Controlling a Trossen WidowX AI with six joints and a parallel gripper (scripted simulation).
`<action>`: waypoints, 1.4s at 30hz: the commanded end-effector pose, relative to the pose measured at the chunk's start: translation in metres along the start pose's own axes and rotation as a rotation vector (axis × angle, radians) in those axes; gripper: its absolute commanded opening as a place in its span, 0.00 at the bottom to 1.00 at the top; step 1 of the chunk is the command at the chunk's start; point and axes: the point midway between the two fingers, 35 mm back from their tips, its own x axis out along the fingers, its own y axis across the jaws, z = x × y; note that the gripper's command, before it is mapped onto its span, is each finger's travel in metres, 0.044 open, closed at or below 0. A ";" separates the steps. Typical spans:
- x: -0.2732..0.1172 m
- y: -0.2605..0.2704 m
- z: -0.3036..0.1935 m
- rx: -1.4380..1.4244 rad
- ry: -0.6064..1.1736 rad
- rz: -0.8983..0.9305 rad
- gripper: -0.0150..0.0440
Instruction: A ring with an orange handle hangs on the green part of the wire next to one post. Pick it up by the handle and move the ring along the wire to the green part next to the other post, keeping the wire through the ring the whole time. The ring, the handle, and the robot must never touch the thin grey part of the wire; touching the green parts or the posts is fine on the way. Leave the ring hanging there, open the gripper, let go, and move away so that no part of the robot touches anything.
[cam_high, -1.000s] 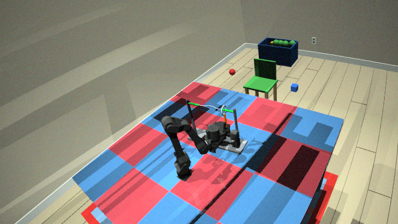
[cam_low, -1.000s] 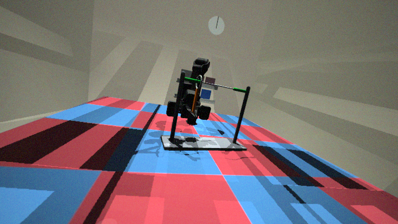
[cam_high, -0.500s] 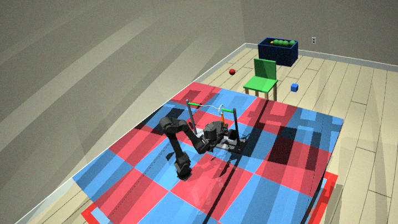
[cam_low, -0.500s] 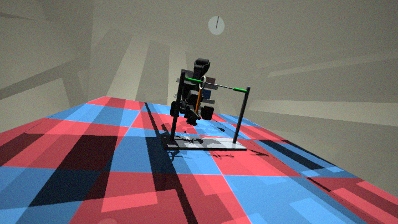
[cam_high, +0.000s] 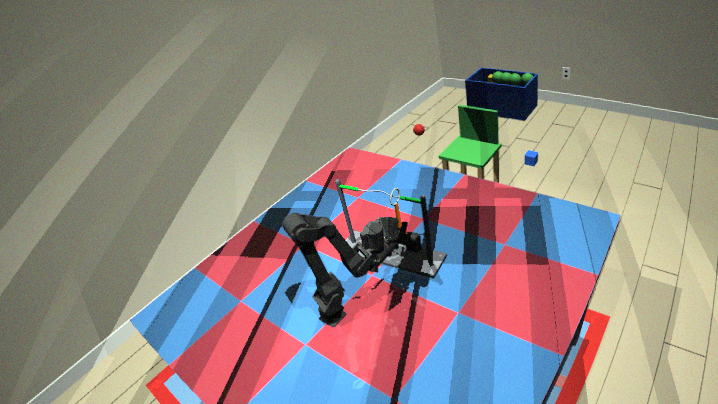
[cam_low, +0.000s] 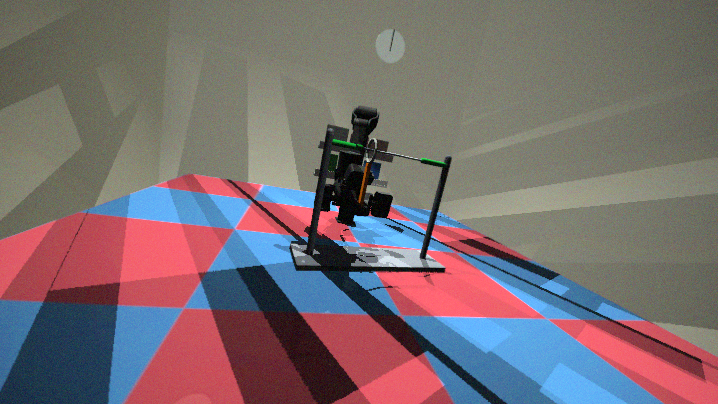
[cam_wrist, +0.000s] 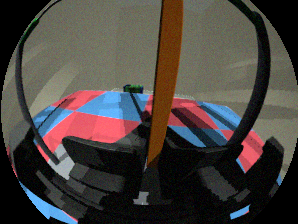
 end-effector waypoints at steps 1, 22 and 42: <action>-0.001 0.004 0.002 0.004 -0.008 -0.029 0.00; 0.002 0.025 0.003 0.031 -0.010 -0.213 0.00; 0.008 0.044 0.003 0.020 -0.012 -0.115 0.00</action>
